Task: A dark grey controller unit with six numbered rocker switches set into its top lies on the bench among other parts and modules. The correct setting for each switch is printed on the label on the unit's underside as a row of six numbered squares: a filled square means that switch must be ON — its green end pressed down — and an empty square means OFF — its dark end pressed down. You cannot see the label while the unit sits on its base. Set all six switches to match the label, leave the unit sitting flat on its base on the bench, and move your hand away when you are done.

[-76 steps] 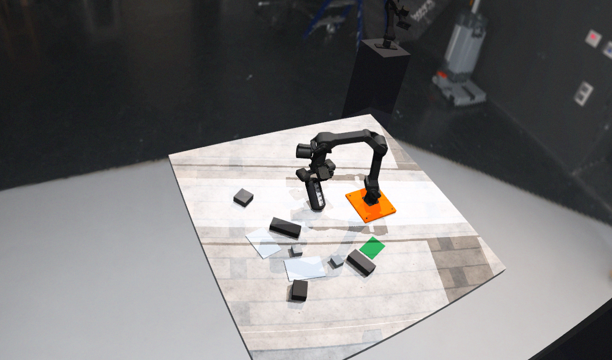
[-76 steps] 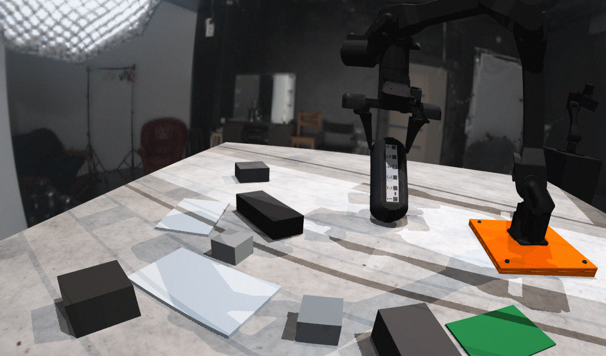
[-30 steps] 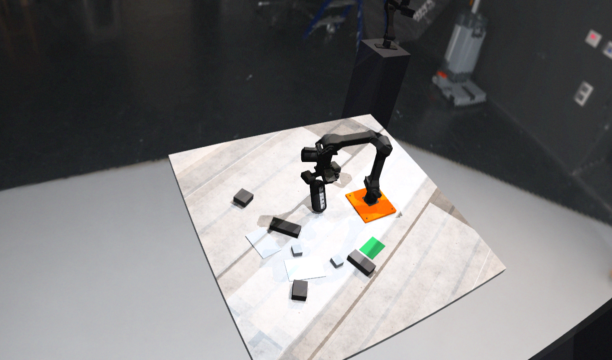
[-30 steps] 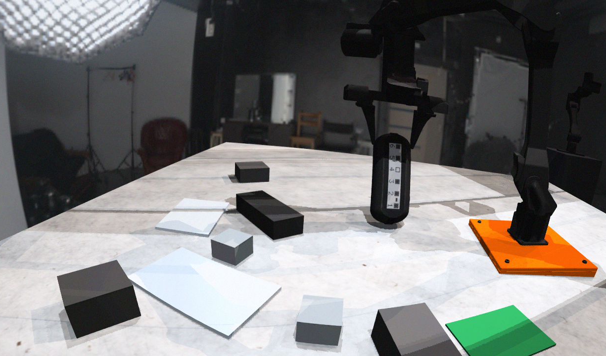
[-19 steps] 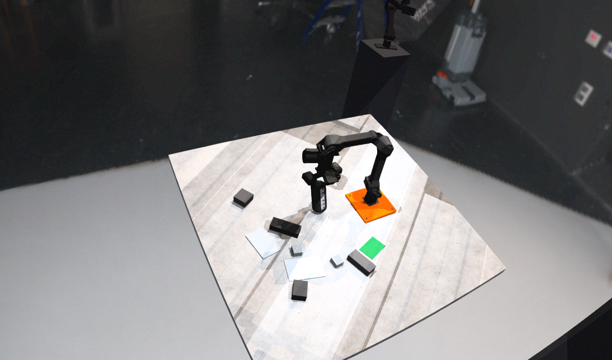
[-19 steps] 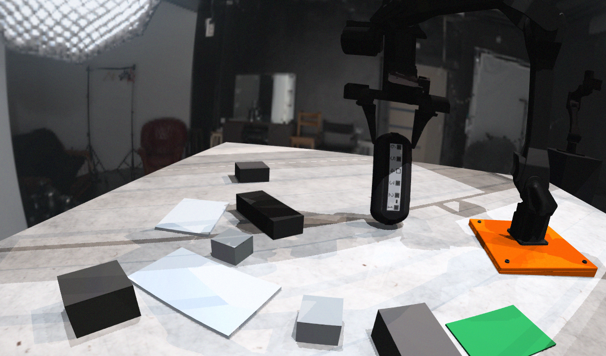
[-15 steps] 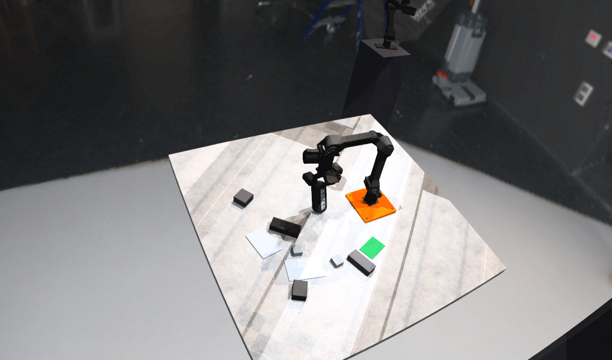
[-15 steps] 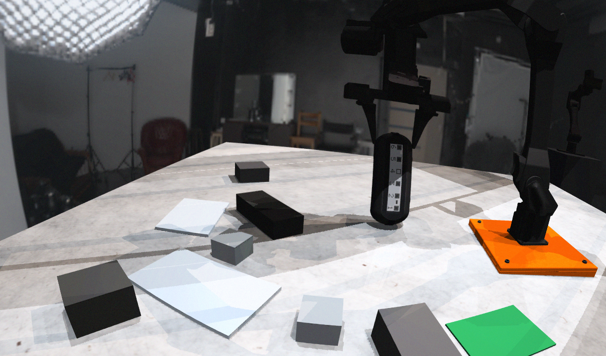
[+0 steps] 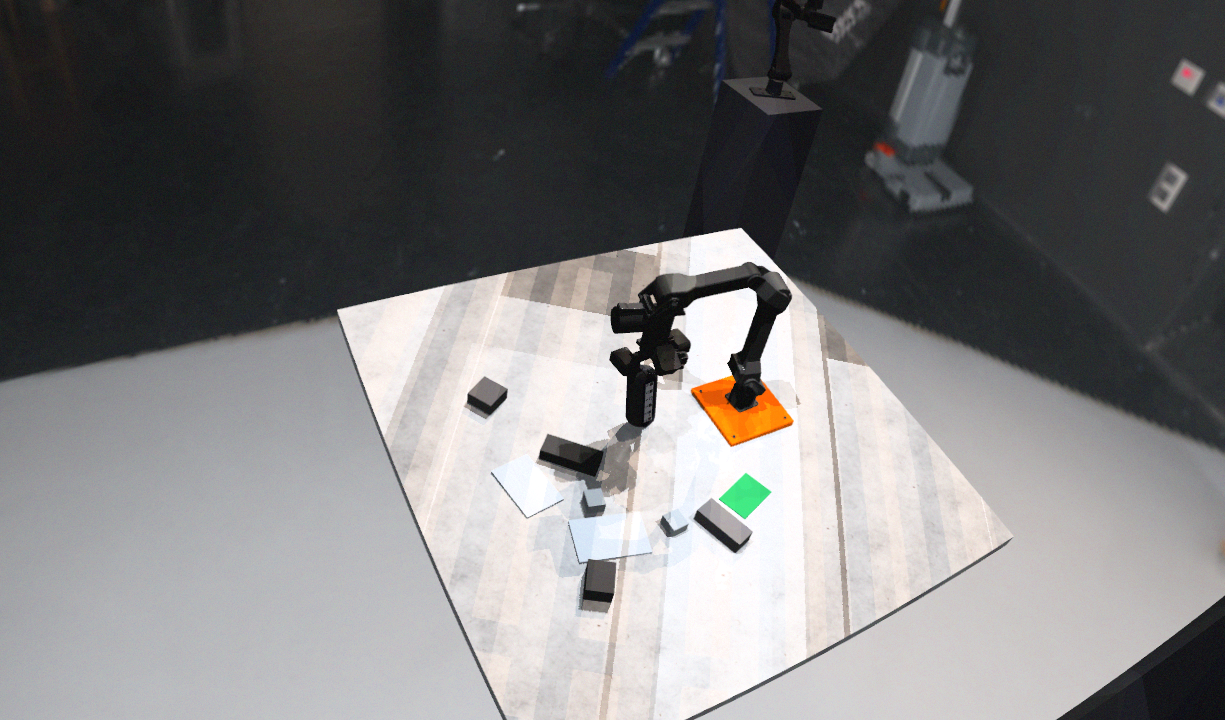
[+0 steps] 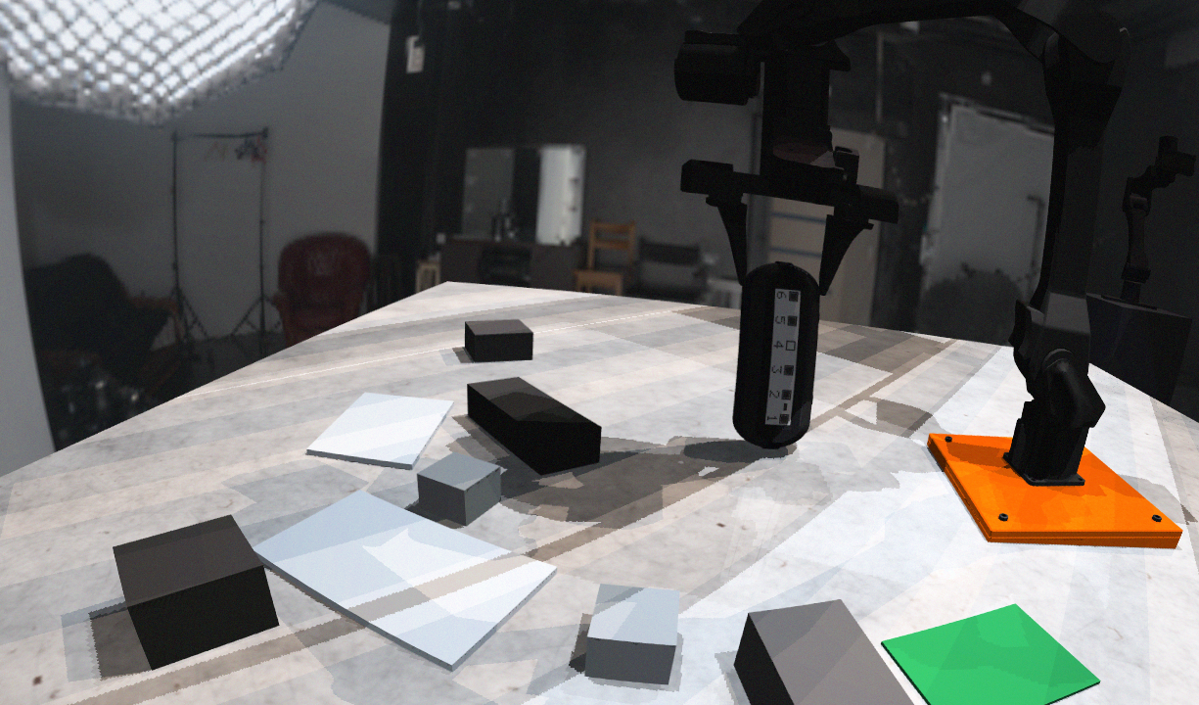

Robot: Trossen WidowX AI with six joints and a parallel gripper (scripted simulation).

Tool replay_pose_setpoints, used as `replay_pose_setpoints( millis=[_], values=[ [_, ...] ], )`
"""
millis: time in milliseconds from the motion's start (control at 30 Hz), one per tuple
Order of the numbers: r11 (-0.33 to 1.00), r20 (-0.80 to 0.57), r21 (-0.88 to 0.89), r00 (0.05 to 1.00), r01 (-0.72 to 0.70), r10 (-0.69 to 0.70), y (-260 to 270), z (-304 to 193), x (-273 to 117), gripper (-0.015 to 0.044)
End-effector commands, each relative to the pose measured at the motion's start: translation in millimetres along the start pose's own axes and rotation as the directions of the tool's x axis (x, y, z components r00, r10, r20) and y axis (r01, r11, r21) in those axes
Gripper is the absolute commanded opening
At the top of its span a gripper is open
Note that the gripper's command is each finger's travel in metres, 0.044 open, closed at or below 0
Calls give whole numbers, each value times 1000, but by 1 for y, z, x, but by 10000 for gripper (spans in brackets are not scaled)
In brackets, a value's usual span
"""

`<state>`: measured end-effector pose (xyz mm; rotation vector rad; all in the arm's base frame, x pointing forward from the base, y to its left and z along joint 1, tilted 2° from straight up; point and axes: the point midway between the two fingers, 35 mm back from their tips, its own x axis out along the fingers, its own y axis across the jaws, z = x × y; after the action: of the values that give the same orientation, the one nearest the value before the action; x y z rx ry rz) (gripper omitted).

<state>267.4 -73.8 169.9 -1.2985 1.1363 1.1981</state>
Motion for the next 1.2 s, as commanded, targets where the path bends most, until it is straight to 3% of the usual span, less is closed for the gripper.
replay_pose_setpoints(
  millis=[0, 1167],
  values=[
    [1000, 11, 2, 1000, -3, 3, 0, 6, 2, 338],
    [1000, 14, 2, 1000, -3, 3, 0, 35, 2, 338]
  ],
)
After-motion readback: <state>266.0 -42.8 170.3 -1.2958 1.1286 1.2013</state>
